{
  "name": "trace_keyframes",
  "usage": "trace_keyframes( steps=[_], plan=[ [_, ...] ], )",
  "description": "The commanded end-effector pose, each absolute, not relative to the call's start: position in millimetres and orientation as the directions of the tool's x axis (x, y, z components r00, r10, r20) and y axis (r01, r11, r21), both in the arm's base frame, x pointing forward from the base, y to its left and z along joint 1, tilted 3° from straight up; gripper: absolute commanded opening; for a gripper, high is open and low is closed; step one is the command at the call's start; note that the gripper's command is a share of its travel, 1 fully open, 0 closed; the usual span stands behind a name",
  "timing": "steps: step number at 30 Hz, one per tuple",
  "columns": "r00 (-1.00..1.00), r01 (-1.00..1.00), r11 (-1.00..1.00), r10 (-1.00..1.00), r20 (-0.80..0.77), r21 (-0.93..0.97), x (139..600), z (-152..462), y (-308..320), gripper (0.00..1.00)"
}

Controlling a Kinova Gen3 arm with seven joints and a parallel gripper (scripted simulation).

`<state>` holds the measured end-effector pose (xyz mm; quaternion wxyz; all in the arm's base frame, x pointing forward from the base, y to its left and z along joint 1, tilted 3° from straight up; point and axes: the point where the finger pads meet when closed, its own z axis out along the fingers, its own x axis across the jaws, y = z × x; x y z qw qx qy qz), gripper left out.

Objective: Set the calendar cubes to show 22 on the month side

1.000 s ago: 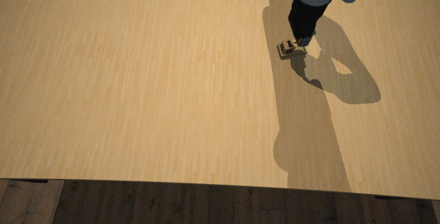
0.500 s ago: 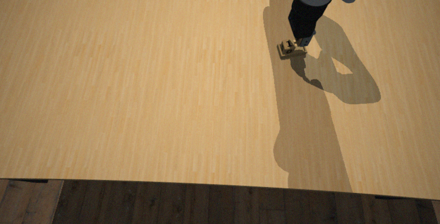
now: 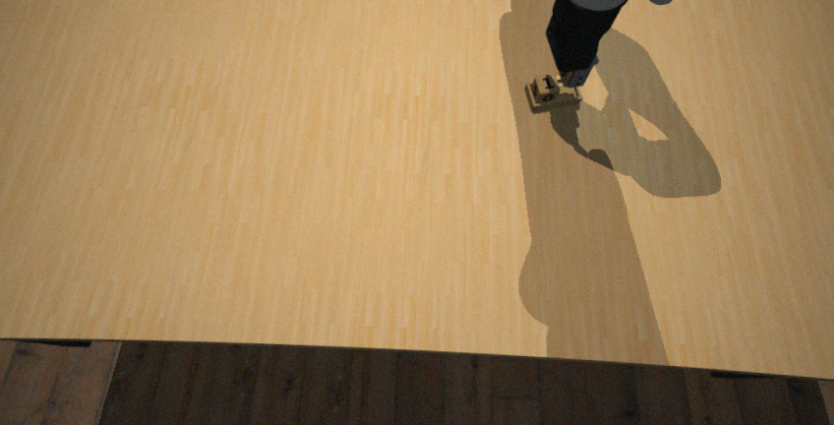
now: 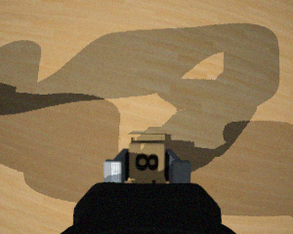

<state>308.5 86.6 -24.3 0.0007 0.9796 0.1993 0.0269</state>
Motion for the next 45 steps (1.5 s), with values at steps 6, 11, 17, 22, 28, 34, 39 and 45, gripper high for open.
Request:
trace_keyframes(
  steps=[6, 11, 17, 22, 28, 34, 39, 45],
  plan=[
    [0.915, 0.401, -0.916, 0.401, 0.052, 0.014, 305.9, -24.8, 85.0, 0.6],
    [0.915, 0.401, -0.916, 0.401, 0.053, 0.014, 306.2, -24.8, 85.1, 0.6],
    [0.915, 0.401, -0.916, 0.401, 0.053, 0.014, 306.2, -24.8, 85.1, 0.6],
    [0.915, 0.401, -0.916, 0.401, 0.053, 0.014, 306.2, -24.8, 85.1, 0.6],
    [0.915, 0.401, -0.916, 0.401, 0.053, 0.014, 306.1, -24.9, 85.1, 0.6],
    [0.915, 0.401, -0.916, 0.401, 0.052, 0.014, 305.8, -25.7, 84.9, 0.6],
    [0.915, 0.401, -0.916, 0.401, 0.05, 0.014, 305.3, -27.9, 84.8, 0.6],
    [0.915, 0.401, -0.916, 0.401, 0.05, 0.014, 305.6, -31.4, 84.9, 0.6]
  ],
)
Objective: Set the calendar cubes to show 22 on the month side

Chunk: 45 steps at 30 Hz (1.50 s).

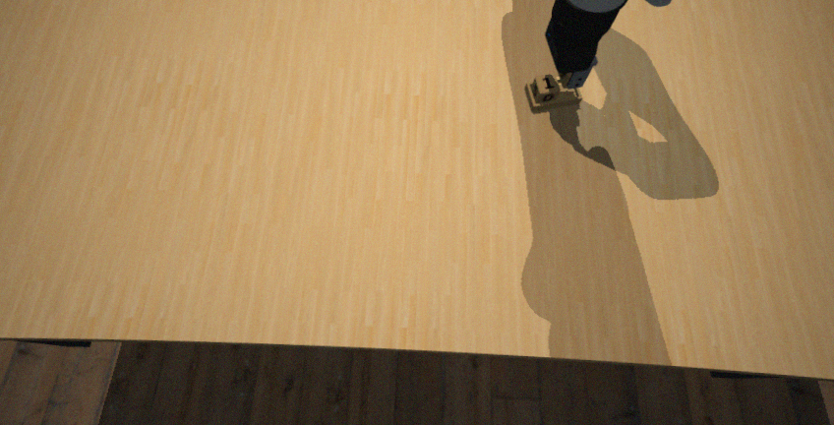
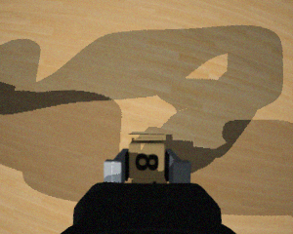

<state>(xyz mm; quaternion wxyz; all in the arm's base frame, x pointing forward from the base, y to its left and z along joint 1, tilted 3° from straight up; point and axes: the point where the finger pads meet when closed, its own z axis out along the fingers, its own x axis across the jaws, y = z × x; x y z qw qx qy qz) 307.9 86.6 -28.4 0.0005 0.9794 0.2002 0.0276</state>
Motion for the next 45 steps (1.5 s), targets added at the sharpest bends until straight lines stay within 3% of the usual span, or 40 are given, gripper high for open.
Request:
trace_keyframes(
  steps=[1, 45],
  plan=[
    [0.915, 0.401, -0.916, 0.401, 0.05, 0.014, 305.7, -32.1, 84.9, 0.6],
    [0.914, 0.401, -0.916, 0.401, 0.053, 0.013, 308.6, -51.4, 86.3, 0.6]
  ],
)
